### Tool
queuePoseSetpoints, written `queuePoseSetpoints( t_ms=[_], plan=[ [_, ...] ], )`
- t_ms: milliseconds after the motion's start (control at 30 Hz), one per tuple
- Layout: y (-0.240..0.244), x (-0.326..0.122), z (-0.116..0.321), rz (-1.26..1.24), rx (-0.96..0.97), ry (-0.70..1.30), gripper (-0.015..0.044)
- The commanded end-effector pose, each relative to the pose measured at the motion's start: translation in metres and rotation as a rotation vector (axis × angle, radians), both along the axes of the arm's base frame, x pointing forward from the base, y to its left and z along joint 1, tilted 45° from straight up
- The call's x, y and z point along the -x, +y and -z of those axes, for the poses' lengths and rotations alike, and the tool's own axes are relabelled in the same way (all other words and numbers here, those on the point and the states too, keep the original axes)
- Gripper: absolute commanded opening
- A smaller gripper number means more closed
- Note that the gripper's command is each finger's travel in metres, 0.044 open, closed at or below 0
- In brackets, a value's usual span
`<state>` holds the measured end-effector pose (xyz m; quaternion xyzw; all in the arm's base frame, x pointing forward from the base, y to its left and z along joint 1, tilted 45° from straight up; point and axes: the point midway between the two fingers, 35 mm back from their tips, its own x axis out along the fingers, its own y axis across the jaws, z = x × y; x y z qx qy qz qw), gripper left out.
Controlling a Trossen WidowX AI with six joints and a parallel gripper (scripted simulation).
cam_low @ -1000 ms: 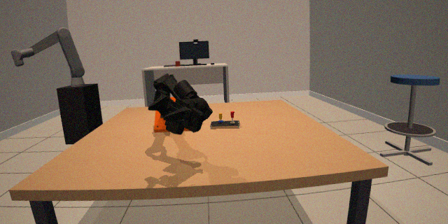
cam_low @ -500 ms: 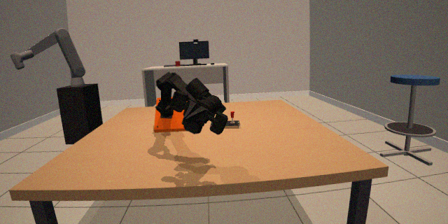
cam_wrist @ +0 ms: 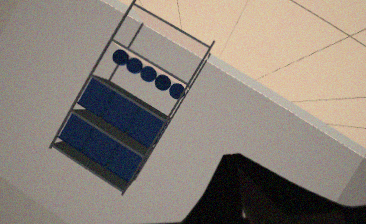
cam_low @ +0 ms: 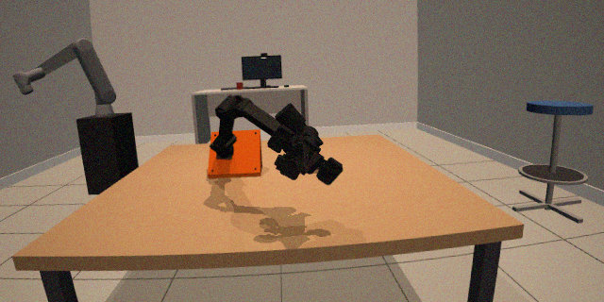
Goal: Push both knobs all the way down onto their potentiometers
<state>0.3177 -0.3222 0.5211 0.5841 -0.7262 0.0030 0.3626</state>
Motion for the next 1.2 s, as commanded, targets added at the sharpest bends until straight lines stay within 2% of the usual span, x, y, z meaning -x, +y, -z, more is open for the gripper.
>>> queuePoseSetpoints(
  t_ms=[0,633,1167],
  plan=[
    [0.004,-0.031,0.021,-0.032,-0.051,0.128,0.0000],
    [0.066,-0.141,0.115,-0.235,-0.163,0.637,0.0000],
    [0.142,-0.195,0.211,-0.367,-0.207,1.155,0.0000]
  ],
)
